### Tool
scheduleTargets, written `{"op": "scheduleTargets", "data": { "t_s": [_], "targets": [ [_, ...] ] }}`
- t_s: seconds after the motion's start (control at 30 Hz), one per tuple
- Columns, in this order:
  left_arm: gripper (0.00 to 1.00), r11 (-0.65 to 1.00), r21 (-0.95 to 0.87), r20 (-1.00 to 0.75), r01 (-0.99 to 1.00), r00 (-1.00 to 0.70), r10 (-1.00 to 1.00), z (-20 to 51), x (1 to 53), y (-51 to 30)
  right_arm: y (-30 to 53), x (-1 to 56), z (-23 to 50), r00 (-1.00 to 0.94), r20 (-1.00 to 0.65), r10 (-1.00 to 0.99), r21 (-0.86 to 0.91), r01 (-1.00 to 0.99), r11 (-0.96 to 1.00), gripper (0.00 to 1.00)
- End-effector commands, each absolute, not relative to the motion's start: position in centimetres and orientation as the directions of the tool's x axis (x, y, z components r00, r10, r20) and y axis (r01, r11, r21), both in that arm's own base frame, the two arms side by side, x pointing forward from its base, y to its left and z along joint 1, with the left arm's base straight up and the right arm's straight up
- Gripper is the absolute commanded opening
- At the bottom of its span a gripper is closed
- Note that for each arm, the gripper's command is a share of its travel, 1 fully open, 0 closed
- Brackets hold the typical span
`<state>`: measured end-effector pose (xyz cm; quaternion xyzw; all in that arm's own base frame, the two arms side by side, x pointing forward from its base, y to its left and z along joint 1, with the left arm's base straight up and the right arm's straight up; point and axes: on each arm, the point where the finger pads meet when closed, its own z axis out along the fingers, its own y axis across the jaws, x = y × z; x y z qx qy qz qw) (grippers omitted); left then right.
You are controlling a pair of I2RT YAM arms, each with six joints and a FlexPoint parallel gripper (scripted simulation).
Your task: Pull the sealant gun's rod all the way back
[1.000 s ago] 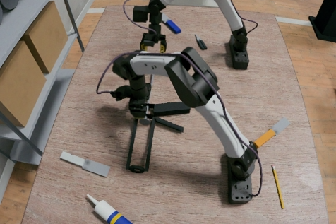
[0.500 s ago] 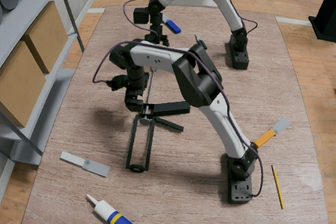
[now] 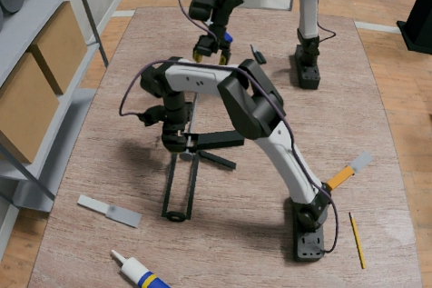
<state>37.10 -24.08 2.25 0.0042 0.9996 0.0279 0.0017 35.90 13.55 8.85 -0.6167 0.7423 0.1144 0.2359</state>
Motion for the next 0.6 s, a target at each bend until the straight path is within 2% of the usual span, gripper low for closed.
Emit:
{"op": "scheduleTargets", "data": {
  "t_s": [0.0,0.27,0.5,0.57],
  "targets": [
    [1.00,0.998,0.058,-0.014,0.018,-1.000,0.019,2.7,37.2,-24.1,13.6,36.6,10.4,-0.220,-0.501,-0.837,-0.202,-0.910,0.361,0.66],
    [1.00,0.998,0.057,-0.013,0.018,-1.000,0.018,2.7,37.1,-24.1,16.0,31.5,14.4,-0.290,-0.642,-0.710,-0.257,-0.791,0.555,0.66],
    [1.00,0.998,0.057,-0.013,0.018,-1.000,0.018,2.7,37.1,-24.1,17.0,26.9,16.5,-0.302,-0.803,-0.513,-0.194,-0.683,0.704,0.66],
    [1.00,0.998,0.057,-0.013,0.018,-1.000,0.018,2.7,37.1,-24.1,17.0,26.9,16.5,-0.302,-0.803,-0.513,-0.194,-0.683,0.704,0.66]
  ]
}}
